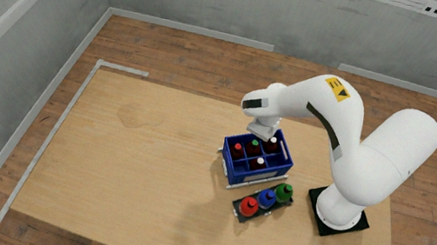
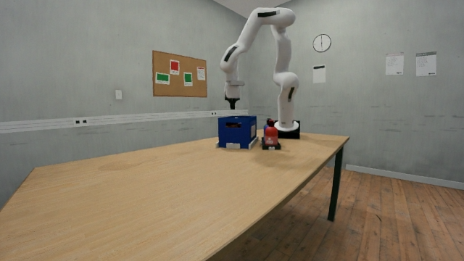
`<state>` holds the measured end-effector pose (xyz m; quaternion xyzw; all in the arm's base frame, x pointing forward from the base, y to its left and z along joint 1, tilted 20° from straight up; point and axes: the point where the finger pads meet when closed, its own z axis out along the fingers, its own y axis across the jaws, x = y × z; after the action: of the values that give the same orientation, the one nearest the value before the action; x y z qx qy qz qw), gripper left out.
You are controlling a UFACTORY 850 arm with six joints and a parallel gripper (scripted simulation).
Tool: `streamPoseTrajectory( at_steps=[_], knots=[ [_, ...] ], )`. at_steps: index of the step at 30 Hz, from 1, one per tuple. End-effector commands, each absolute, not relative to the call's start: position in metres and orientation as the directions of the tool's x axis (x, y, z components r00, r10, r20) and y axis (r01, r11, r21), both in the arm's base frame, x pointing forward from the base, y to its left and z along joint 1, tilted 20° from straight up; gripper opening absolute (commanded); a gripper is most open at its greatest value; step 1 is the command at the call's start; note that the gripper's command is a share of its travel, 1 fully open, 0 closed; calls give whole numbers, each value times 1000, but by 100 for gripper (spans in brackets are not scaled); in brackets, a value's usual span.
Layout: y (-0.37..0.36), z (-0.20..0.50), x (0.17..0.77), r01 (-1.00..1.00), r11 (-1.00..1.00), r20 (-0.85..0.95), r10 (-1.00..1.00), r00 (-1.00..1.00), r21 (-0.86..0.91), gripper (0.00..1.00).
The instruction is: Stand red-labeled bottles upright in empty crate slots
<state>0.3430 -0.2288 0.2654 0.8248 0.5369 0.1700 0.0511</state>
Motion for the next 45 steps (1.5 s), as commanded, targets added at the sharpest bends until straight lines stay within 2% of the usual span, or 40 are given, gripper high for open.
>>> streamPoseTrajectory(
  at_steps=[1, 18, 35, 39, 40, 45],
  knots=[
    [-228, 266, 344, 868, -417, 224, 904, 365, 268, 0],
    [-94, 280, 358, 904, -346, 184, 934, 307, 250, 0],
    [27, 288, 331, 914, -278, 179, 956, 232, 296, 0],
    [34, 288, 328, 914, -273, 182, 957, 226, 301, 0],
    [34, 288, 328, 914, -273, 182, 957, 226, 301, 66],
    [34, 288, 328, 914, -273, 182, 957, 226, 301, 66]
  ],
)
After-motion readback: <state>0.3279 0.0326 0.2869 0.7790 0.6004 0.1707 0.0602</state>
